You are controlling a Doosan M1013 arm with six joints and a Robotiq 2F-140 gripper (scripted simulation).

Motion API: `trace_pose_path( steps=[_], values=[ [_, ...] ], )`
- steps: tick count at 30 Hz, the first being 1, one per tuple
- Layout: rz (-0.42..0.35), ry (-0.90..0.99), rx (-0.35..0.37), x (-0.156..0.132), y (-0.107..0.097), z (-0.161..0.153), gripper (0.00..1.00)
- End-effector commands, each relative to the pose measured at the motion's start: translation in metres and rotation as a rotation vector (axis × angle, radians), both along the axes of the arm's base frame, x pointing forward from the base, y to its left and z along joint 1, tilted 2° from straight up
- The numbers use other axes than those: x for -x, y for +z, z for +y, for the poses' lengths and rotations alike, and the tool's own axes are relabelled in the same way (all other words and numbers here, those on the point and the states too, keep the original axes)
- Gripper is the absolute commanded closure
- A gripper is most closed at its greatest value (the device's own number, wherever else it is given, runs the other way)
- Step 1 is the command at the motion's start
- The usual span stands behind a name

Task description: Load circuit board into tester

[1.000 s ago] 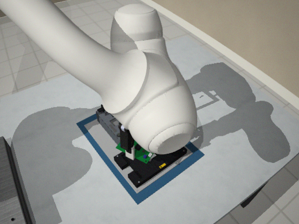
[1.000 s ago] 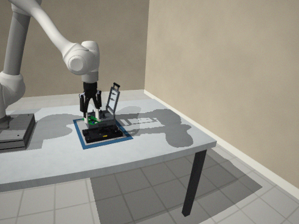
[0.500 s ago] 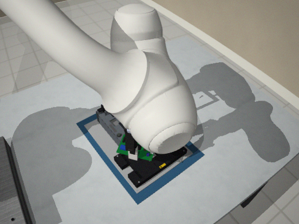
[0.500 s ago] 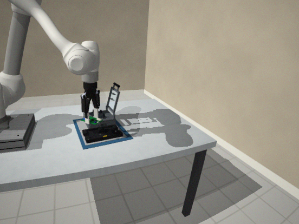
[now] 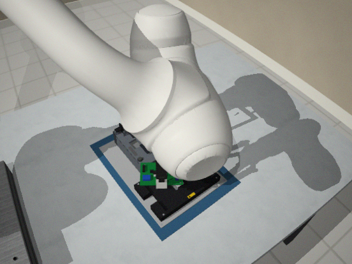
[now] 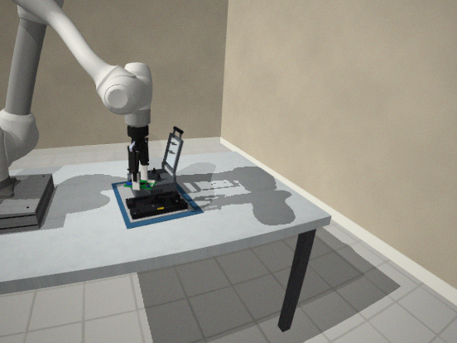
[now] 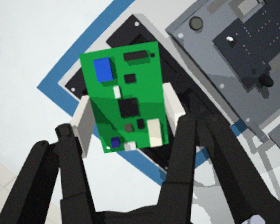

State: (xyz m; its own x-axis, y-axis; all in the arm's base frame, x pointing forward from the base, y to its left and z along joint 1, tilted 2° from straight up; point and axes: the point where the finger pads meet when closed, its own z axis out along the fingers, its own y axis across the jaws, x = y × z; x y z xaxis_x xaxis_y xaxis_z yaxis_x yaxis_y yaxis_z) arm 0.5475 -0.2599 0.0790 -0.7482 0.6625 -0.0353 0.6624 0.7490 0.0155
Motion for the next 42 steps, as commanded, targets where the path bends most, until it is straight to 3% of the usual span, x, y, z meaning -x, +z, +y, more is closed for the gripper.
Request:
trace_pose_path(
  steps=[1,42],
  values=[
    [-0.002,0.089,0.005,-0.0026,0.0039,-0.0015,0.54],
    [0.011,1.056,0.042,-0.0026,0.0039,-0.0015,0.54]
  ],
)
